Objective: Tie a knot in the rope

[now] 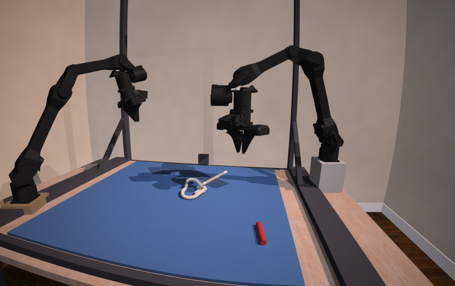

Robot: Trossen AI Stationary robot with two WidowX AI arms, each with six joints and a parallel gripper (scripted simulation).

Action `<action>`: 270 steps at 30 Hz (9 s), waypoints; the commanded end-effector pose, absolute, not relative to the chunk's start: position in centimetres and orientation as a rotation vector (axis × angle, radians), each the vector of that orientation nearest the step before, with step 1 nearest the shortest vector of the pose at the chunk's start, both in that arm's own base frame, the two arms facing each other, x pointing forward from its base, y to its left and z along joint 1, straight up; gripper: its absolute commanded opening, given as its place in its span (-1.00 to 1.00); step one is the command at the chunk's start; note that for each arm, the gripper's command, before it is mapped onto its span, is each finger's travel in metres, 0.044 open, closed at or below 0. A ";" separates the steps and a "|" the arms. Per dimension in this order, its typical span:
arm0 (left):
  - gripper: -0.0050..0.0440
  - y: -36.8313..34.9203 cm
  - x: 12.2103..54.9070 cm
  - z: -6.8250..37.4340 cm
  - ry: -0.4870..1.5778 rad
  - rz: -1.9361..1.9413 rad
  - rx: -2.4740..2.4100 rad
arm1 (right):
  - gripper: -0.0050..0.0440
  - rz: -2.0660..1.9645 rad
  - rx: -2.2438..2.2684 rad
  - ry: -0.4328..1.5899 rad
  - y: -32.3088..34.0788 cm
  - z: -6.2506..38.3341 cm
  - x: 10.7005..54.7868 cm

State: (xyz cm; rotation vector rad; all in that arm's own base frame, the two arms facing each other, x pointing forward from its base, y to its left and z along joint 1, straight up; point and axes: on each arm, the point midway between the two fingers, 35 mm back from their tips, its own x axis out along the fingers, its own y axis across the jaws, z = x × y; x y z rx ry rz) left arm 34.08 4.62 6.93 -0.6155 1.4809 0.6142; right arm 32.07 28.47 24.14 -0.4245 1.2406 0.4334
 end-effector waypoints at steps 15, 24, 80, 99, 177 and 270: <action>-0.39 4.0 32.3 7.7 1.426 0.694 -0.709 | -0.39 0.436 -0.410 1.214 28.3 25.3 31.9; -0.39 4.0 32.3 7.7 1.230 1.119 -1.146 | -0.39 0.436 -0.410 1.214 28.3 25.3 31.9; -0.39 5.9 40.0 3.9 1.156 1.224 -1.260 | -0.39 0.436 -0.410 1.214 28.3 25.3 31.9; -0.39 6.5 42.5 2.8 1.155 1.223 -1.261 | -0.39 0.436 -0.410 1.214 28.3 25.3 31.9; -0.39 8.2 49.8 -2.1 1.150 1.220 -1.262 | -0.39 0.436 -0.410 1.214 28.3 25.3 31.9; -0.65 8.3 49.9 -3.6 1.150 1.220 -1.262 | -0.39 0.436 -0.410 1.214 28.3 25.3 31.9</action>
